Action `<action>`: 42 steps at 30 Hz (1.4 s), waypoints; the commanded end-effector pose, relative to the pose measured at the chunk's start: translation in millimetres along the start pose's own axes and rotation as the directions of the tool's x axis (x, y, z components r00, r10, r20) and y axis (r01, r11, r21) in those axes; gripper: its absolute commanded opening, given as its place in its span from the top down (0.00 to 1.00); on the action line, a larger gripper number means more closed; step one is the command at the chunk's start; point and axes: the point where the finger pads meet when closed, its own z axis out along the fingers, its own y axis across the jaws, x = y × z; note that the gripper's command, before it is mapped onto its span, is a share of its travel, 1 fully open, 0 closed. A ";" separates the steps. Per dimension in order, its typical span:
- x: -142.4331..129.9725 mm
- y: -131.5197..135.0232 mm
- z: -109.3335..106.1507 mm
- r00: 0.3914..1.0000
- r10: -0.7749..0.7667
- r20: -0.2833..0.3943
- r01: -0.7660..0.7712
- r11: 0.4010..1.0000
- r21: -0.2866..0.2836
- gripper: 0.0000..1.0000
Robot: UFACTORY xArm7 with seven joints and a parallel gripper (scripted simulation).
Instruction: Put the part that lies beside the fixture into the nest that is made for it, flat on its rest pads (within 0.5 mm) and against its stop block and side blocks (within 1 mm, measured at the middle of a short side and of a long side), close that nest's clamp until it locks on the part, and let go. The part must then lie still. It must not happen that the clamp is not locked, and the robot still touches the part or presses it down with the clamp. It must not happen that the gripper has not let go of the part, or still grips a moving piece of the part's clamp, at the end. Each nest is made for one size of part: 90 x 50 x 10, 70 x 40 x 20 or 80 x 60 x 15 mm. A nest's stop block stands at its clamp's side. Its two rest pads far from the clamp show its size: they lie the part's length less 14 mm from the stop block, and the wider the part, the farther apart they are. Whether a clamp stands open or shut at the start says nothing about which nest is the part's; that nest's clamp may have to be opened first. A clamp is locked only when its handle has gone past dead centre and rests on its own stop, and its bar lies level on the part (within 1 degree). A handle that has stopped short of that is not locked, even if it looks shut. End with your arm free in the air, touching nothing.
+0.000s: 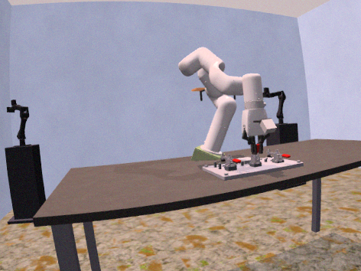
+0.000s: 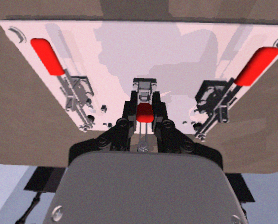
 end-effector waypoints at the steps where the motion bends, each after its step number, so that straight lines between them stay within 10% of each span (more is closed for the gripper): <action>1: 6.4 0.1 -0.7 1.000 0.000 -0.004 0.000 1.000 -0.001 1.00; 42: 36.0 0.1 21.2 1.000 0.000 -0.004 0.000 1.000 0.000 1.00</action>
